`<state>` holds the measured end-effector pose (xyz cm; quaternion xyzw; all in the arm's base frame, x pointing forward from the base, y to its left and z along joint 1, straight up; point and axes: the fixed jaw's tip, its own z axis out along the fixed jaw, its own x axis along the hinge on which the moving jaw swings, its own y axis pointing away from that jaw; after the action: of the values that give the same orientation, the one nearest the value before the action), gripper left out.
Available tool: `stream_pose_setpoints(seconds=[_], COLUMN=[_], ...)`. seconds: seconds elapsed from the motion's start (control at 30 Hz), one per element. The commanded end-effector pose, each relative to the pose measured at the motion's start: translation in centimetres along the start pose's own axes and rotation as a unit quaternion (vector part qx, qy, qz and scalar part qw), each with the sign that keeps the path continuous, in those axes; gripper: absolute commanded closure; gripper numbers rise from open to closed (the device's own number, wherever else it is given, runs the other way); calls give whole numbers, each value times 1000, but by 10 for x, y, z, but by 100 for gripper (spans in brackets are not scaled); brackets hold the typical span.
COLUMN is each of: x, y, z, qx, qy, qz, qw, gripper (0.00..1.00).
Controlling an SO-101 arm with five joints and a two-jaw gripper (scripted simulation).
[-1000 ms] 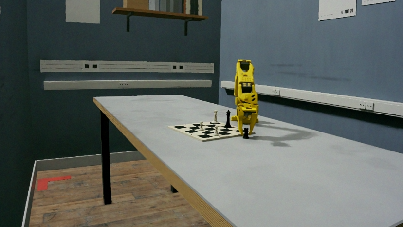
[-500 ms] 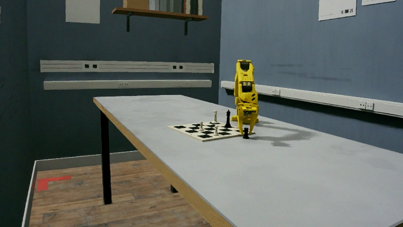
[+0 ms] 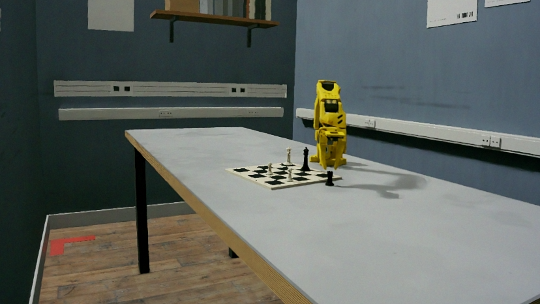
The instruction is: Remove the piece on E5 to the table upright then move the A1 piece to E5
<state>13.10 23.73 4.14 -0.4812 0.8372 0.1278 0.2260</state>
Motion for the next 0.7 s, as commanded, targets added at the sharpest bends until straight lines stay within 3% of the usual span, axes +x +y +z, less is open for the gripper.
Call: stream_pose_setpoints(seconds=[0.0, 0.43, 0.67], x=[-13, -26, -28], y=[2, 1, 1], z=[-16, -40, -45], qx=[-2, -2, -2], qy=[-14, -14, -14], qz=[3, 3, 3], qw=[1000, 1000, 1000], gripper=[88, 88, 88])
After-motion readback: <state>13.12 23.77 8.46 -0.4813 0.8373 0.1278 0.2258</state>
